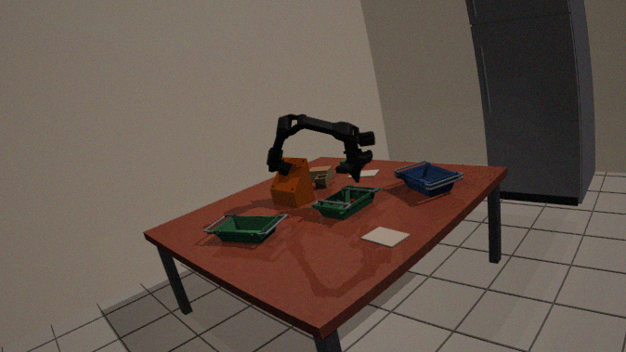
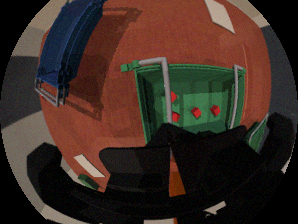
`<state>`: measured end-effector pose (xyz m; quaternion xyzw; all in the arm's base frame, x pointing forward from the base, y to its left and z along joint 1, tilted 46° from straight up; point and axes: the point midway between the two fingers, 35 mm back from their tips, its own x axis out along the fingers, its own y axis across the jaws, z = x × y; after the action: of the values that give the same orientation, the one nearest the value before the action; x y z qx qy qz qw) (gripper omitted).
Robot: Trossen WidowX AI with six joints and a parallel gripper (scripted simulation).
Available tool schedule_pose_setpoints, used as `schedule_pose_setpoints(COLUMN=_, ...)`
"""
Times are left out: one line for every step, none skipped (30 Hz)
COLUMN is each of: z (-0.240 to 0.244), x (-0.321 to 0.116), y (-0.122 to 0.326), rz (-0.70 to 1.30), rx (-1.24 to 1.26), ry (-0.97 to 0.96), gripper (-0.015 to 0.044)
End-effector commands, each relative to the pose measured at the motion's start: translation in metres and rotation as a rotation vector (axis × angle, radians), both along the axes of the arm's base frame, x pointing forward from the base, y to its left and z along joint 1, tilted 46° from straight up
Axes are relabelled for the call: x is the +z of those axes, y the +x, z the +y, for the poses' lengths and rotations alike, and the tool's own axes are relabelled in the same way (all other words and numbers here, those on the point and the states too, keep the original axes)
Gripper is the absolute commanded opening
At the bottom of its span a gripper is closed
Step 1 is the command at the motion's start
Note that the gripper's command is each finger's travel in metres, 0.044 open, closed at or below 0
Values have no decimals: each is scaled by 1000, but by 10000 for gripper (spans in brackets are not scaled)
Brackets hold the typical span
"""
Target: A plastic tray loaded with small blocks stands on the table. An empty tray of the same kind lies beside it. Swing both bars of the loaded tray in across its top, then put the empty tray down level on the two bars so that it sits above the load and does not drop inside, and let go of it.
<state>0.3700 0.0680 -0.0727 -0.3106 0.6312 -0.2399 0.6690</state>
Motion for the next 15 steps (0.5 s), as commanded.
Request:
schedule_pose_setpoints(z=0, x=0, y=0, rz=0, rx=0, ry=0, gripper=0)
schedule_pose_setpoints(z=0, x=0, y=0, rz=0, rx=0, ry=0, gripper=0)
schedule_pose_setpoints(z=0, x=0, y=0, rz=0, rx=0, ry=0, gripper=0)
schedule_pose_setpoints(z=0, x=0, y=0, rz=0, rx=0, ry=0, gripper=0)
schedule_pose_setpoints(z=0, x=0, y=0, rz=0, rx=0, ry=0, gripper=0)
schedule_pose_setpoints(z=0, x=0, y=0, rz=0, rx=0, ry=0, gripper=0)
schedule_pose_setpoints(z=0, x=0, y=0, rz=0, rx=0, ry=0, gripper=0)
schedule_pose_setpoints(z=0, x=0, y=0, rz=0, rx=0, ry=0, gripper=0)
schedule_pose_setpoints(z=0, x=0, y=0, rz=0, rx=0, ry=0, gripper=0)
schedule_pose_setpoints(z=0, x=0, y=0, rz=0, rx=0, ry=0, gripper=0)
schedule_pose_setpoints(z=0, x=0, y=0, rz=0, rx=0, ry=0, gripper=0)
schedule_pose_setpoints(z=0, x=0, y=0, rz=0, rx=0, ry=0, gripper=0)
schedule_pose_setpoints(z=0, x=0, y=0, rz=0, rx=0, ry=0, gripper=0)
schedule_pose_setpoints(z=0, x=0, y=0, rz=0, rx=0, ry=0, gripper=0)
schedule_pose_setpoints(z=0, x=0, y=0, rz=0, rx=0, ry=0, gripper=26)
